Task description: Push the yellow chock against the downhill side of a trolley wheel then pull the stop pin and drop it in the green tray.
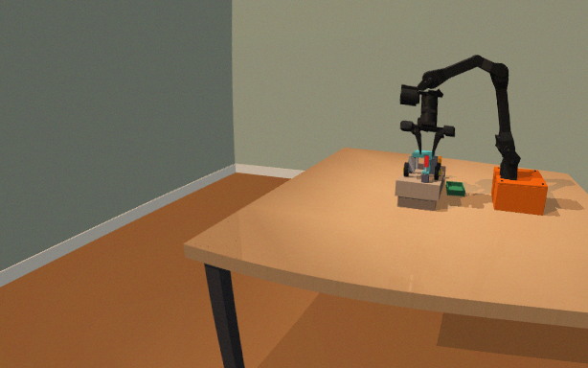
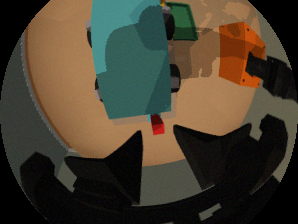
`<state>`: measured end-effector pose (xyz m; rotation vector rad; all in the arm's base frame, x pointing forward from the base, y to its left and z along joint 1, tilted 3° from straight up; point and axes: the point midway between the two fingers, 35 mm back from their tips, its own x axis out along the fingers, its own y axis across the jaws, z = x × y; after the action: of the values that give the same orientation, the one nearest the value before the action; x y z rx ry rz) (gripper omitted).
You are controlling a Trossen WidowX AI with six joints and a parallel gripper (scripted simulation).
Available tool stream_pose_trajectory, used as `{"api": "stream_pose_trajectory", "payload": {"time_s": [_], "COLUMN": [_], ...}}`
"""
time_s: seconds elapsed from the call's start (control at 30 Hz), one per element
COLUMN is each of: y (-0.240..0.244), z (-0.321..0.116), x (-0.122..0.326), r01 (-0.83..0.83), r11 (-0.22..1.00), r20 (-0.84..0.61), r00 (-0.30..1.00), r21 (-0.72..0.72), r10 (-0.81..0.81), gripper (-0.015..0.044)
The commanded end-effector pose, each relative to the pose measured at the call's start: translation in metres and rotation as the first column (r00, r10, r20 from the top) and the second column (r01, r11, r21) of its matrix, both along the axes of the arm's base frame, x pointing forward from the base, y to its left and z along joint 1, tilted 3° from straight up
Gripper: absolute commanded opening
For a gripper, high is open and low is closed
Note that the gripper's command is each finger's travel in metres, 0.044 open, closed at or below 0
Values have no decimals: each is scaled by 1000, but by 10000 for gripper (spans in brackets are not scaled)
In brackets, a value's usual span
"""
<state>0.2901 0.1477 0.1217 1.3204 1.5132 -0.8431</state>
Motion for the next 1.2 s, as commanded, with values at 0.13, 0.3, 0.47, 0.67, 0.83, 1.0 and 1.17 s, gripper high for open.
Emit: {"api": "stream_pose_trajectory", "payload": {"time_s": [0.13,0.3,0.47,0.67,0.83,1.0,1.17], "y": [1,4,7,10,12,13,14], "z": [-5,-10,-17,-23,-28,-34,-39], "x": [-1,-1,1,1,1,0,-1], "r01": [1,1,1,1,1,1,1], "r11": [1000,1000,1000,1000,1000,1000,1000], "r20": [-9,-9,-9,-9,-9,-9,-10], "r00": [1000,1000,1000,1000,1000,1000,1000], "r21": [-1,-1,-1,0,0,0,0], "r10": [-1,-1,-1,-1,-1,-1,-1], "gripper": [190,190,190,190,190,190,190]}}
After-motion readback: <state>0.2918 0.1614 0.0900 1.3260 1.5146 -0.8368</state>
